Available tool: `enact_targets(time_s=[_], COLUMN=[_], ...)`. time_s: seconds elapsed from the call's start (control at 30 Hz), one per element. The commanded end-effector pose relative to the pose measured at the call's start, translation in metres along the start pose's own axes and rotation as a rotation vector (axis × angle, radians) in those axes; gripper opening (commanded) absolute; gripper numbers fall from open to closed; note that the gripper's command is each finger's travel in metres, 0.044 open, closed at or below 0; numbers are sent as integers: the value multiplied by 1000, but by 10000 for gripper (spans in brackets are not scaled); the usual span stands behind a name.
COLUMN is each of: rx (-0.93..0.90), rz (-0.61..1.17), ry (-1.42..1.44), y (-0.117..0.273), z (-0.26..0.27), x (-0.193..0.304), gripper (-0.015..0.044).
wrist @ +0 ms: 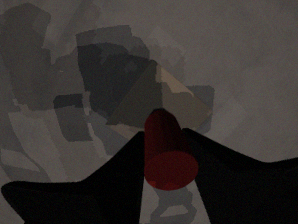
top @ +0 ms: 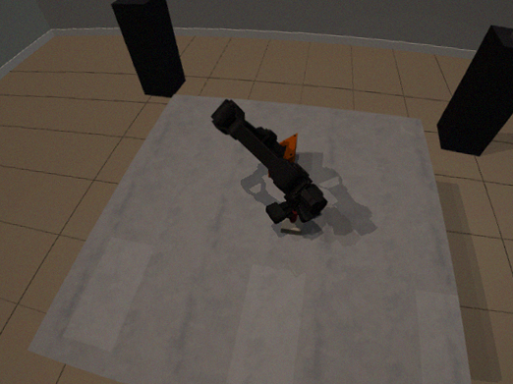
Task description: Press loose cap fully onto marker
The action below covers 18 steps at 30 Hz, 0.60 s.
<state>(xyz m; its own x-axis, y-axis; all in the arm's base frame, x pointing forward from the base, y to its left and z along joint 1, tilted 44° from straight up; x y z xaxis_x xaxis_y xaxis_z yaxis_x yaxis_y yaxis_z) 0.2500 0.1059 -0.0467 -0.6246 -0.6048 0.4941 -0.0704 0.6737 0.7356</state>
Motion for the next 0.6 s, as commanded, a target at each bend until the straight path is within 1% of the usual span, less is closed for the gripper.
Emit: enact_targets(time_s=[0.0,0.37,0.43,0.57], rx=[0,0,-1,-4], rz=[0,0,-2,-4], ry=[0,0,0,1], y=[0,0,10,66], z=[0,0,0,1], x=[0,0,-1,-2], gripper=[157,440,440,440])
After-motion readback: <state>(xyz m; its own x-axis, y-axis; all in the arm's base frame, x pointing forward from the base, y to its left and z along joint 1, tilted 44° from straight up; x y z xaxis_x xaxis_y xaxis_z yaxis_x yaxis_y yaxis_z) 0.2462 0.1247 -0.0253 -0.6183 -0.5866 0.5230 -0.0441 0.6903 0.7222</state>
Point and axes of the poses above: the point midway between the two fingers, 35 mm back from their tips, its own y axis back along the fingers, its own z axis across the jaws, x = y × z, the point moved 1 cm from there along y, back along the fingers, and after that the axes turned 6 degrees about y, right-handed, at the moved point
